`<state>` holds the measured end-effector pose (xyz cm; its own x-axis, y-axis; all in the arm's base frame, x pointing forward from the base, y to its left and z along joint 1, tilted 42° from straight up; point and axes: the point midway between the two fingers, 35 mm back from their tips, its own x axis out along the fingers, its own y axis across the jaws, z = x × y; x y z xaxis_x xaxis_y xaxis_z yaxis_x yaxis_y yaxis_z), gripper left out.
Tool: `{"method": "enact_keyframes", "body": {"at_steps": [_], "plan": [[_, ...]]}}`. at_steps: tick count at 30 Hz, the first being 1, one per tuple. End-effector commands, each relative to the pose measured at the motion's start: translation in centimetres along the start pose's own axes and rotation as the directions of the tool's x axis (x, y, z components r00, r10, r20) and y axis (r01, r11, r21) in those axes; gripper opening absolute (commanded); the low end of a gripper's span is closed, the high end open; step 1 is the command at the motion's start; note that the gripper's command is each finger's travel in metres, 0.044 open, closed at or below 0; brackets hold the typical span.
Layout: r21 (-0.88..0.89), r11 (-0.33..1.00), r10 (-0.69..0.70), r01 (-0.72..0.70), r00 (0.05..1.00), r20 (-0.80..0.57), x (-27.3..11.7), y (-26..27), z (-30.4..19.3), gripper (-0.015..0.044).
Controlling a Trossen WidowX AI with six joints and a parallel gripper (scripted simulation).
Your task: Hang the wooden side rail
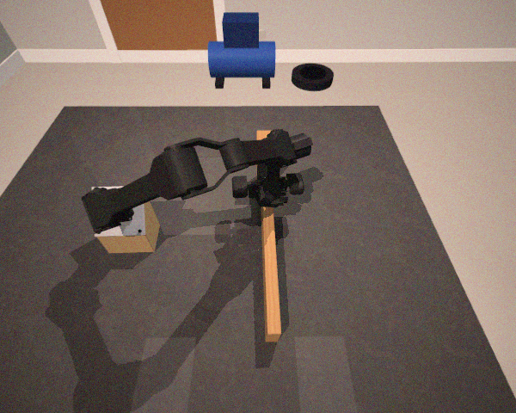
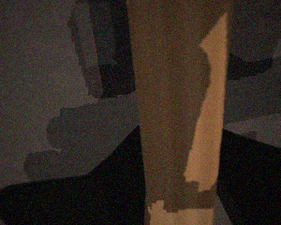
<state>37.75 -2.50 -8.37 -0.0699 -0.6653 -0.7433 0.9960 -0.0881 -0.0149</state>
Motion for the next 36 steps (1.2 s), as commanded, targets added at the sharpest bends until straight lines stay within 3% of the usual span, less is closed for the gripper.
{"method": "enact_keyframes", "body": {"at_steps": [1, 36], "plan": [[-0.009, 1.0, 0.013, -0.013, 1.0, -0.002, -0.51, 0.14, -0.46, 0.0], [-0.009, 1.0, 0.013, -0.013, 1.0, -0.003, -0.56, 0.23, -0.79, 0.0]]}}
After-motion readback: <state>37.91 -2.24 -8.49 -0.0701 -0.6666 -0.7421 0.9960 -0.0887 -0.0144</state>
